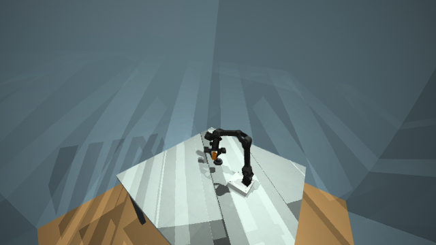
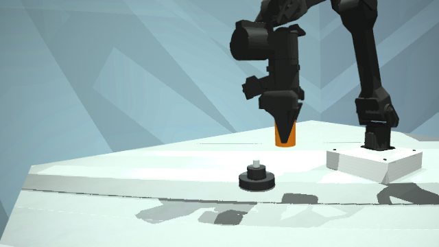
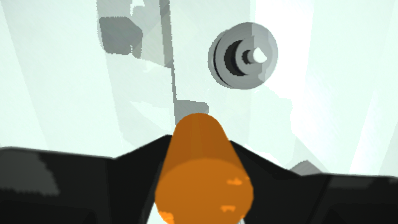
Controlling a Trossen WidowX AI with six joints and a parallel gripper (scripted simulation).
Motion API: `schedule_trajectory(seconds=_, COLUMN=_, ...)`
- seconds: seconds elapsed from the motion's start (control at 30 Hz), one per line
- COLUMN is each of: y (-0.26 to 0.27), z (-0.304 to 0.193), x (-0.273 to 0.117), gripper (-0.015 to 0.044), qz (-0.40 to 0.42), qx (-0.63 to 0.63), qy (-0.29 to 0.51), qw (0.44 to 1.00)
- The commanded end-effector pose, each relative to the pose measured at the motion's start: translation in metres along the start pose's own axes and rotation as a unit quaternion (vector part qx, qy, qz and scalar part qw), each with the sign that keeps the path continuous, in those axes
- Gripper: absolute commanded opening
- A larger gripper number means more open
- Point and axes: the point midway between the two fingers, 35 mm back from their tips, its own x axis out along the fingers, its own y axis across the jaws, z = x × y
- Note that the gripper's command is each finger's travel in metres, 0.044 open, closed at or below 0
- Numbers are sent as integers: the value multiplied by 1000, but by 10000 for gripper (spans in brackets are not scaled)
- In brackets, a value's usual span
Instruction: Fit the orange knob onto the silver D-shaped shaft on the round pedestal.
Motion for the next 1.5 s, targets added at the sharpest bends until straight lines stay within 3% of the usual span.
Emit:
schedule_trajectory(seconds=0.0, y=-6, z=10, x=2, gripper=0, qz=0, qx=-3, qy=-3, qw=1000)
schedule_trajectory(seconds=1.0, y=-58, z=75, x=23, gripper=0, qz=-5, qx=-16, qy=-6, qw=1000)
schedule_trajectory(seconds=1.47, y=-59, z=79, x=23, gripper=0, qz=-6, qx=-193, qy=-5, qw=981)
